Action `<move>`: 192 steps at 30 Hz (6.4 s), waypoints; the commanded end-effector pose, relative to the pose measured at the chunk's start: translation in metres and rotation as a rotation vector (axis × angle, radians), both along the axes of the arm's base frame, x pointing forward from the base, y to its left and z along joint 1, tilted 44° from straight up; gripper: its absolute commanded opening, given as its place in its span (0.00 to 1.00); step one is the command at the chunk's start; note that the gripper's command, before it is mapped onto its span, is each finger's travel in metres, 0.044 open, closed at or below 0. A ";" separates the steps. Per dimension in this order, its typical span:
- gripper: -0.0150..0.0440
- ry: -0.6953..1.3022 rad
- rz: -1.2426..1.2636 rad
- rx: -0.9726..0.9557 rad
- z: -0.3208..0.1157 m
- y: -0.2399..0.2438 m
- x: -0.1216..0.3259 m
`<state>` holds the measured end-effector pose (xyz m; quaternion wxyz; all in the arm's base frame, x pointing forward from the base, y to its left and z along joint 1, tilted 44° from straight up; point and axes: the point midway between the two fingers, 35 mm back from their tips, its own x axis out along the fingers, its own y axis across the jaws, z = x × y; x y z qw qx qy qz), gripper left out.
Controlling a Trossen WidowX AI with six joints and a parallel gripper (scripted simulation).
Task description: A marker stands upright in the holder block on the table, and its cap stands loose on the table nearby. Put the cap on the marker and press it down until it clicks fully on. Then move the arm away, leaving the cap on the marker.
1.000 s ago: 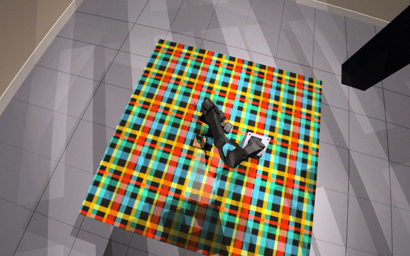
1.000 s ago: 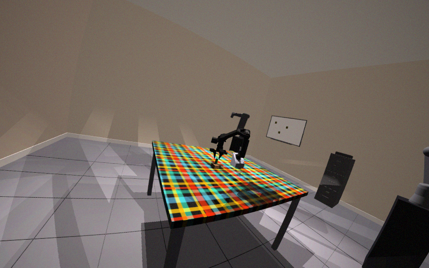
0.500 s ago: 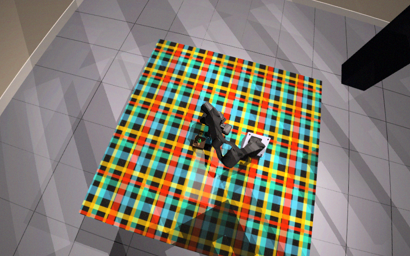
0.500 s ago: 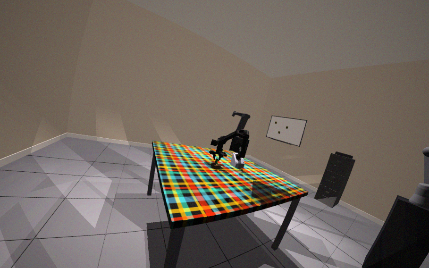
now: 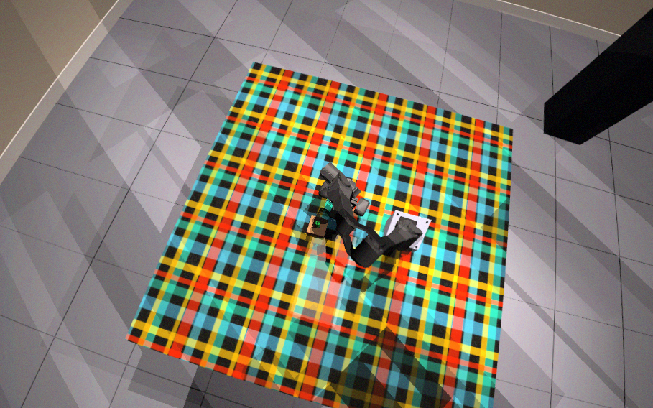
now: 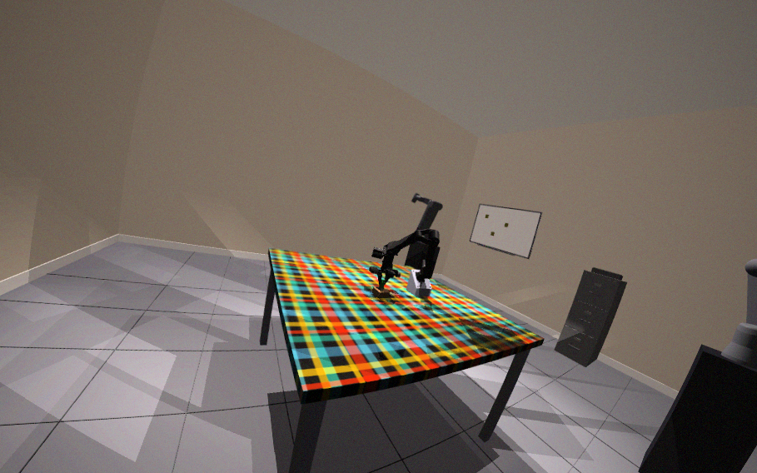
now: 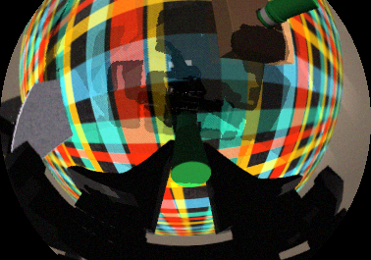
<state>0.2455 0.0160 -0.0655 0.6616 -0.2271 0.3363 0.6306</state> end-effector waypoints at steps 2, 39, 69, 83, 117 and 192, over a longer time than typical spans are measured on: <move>0.28 0.006 -0.013 0.007 0.001 0.000 0.000; 0.25 0.001 -0.005 -0.005 0.074 -0.031 0.027; 0.25 -0.001 -0.004 0.004 0.154 0.012 0.066; 0.25 -0.001 -0.004 0.003 0.142 0.023 0.067; 0.25 -0.002 -0.004 0.007 0.112 0.052 0.065; 0.25 0.931 -1.000 -0.024 0.153 0.014 0.066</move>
